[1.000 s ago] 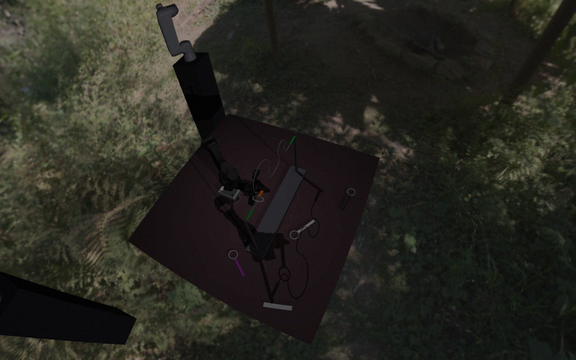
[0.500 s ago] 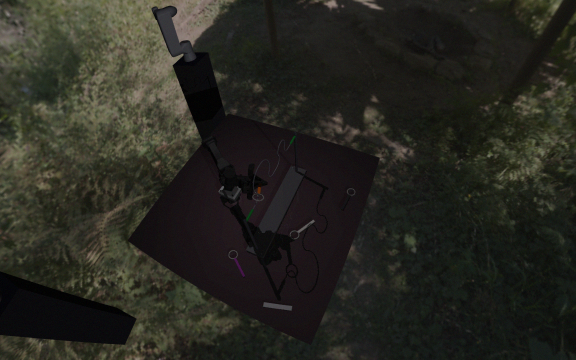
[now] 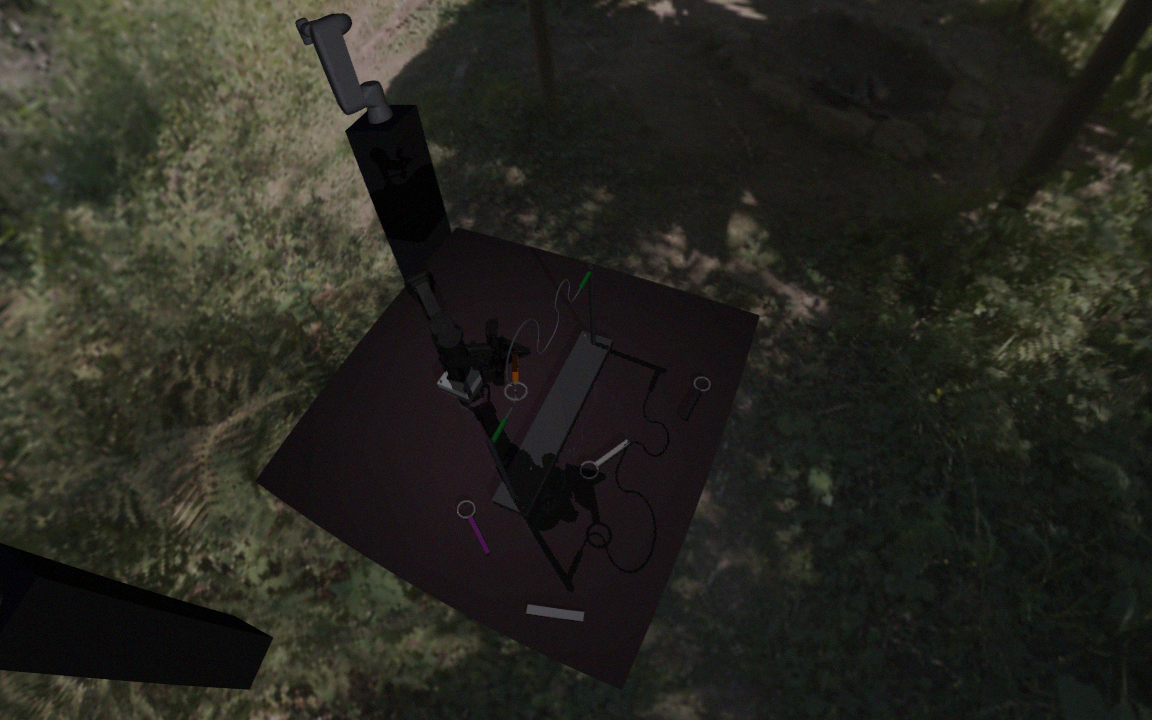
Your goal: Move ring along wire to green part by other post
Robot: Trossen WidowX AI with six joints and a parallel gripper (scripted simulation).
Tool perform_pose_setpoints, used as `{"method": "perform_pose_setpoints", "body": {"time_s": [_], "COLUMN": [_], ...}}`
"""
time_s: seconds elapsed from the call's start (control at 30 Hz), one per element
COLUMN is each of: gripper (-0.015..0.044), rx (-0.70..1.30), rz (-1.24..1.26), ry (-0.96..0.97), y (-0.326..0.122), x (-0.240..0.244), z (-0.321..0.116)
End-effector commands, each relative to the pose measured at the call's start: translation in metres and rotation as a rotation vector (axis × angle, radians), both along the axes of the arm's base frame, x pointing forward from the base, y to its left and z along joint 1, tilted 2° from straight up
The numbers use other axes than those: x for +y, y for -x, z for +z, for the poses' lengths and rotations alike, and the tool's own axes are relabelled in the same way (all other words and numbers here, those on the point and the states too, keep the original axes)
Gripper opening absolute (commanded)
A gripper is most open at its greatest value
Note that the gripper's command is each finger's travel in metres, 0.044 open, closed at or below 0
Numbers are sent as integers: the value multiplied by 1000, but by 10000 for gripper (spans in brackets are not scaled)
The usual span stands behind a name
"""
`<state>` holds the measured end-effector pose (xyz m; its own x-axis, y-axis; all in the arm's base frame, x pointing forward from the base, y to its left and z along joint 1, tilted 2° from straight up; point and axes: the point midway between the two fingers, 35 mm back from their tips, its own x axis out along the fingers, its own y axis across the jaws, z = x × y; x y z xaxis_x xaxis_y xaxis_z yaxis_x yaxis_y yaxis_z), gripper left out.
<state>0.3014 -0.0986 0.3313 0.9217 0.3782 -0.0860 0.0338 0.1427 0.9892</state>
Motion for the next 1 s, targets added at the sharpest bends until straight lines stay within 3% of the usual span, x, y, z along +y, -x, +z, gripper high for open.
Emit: {"method": "perform_pose_setpoints", "body": {"time_s": [0.0,0.63,0.97], "gripper": [-150,-150,-150], "rx": [-12,-53,-63], "rz": [8,-1,-2], "ry": [-60,-436,-545], "y": [1,0,1], "x": [3,-4,-13], "z": [12,72,93]}}
